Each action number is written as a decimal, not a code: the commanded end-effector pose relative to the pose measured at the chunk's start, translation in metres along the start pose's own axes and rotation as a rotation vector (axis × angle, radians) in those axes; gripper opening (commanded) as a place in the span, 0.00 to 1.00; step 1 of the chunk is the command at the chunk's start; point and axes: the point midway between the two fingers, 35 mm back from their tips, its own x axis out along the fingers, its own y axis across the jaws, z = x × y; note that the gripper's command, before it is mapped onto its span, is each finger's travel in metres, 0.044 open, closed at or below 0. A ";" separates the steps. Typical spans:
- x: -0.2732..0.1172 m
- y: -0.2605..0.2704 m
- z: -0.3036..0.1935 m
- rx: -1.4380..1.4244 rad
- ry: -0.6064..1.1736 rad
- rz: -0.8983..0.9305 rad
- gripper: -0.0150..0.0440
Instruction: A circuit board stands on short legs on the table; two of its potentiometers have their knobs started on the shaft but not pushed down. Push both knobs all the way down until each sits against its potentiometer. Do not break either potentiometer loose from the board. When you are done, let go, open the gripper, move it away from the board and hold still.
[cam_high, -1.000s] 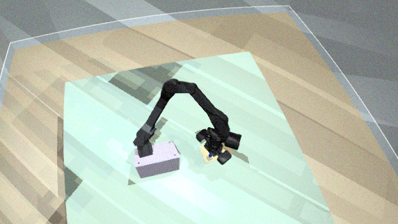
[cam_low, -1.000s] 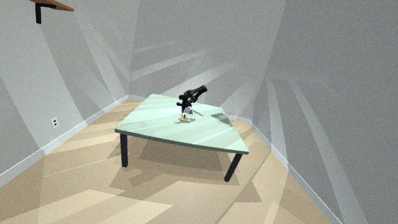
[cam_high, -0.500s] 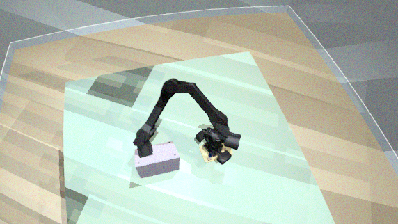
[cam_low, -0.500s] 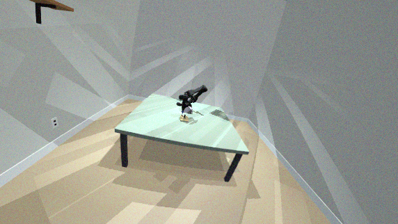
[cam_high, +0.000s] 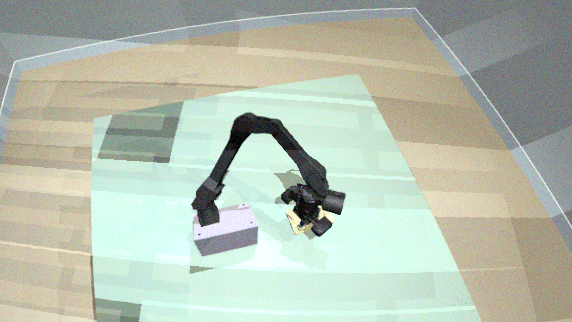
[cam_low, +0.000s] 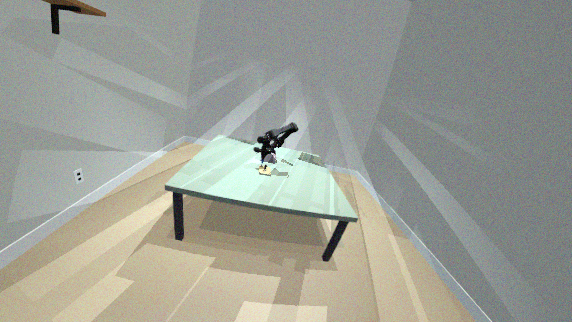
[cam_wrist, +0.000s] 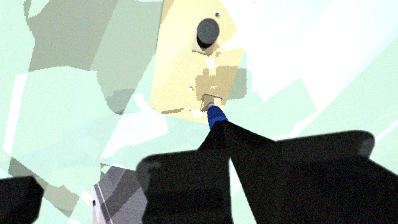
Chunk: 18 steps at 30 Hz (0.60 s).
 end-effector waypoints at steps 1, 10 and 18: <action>0.018 0.001 0.002 -0.014 0.012 0.013 0.25; 0.020 0.002 0.002 -0.014 0.012 0.013 0.25; 0.027 0.002 0.002 -0.014 0.012 0.014 0.25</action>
